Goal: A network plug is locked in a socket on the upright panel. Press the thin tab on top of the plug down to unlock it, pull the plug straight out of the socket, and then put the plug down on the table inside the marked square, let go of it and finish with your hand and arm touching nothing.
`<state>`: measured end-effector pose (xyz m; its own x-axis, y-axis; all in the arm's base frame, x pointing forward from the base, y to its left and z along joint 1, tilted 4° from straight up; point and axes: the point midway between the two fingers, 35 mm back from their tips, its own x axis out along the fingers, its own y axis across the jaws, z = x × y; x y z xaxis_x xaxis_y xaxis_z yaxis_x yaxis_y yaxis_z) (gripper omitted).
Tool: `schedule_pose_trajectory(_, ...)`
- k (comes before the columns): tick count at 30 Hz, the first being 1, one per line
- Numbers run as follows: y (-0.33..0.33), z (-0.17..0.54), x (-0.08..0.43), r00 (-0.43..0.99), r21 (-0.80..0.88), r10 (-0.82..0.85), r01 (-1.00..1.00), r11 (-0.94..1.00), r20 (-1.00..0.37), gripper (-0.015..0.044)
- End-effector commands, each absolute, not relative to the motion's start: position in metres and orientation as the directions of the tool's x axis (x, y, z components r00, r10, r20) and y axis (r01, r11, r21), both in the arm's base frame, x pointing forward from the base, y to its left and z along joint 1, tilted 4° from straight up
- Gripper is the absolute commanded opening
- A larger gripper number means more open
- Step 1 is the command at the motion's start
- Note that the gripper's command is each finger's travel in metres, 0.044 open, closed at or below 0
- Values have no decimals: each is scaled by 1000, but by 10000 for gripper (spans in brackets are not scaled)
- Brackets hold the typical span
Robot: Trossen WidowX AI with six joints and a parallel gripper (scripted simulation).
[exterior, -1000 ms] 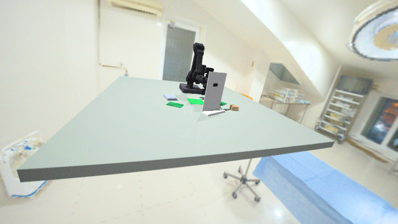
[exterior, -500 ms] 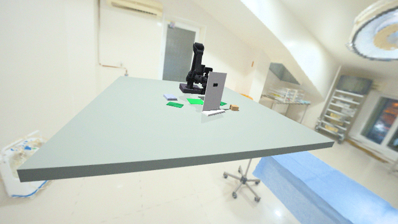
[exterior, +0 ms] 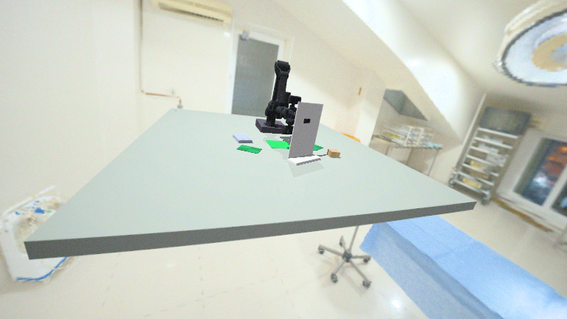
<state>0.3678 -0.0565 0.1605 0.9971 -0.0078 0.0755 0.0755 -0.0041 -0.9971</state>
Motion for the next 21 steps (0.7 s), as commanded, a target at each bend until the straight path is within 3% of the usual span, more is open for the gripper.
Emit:
schedule_pose_trajectory(1,-57,162,365,997,-997,-4,80,-6,80,0)
schedule_pose_trajectory(21,-62,160,351,997,-997,-4,79,-7,79,0)
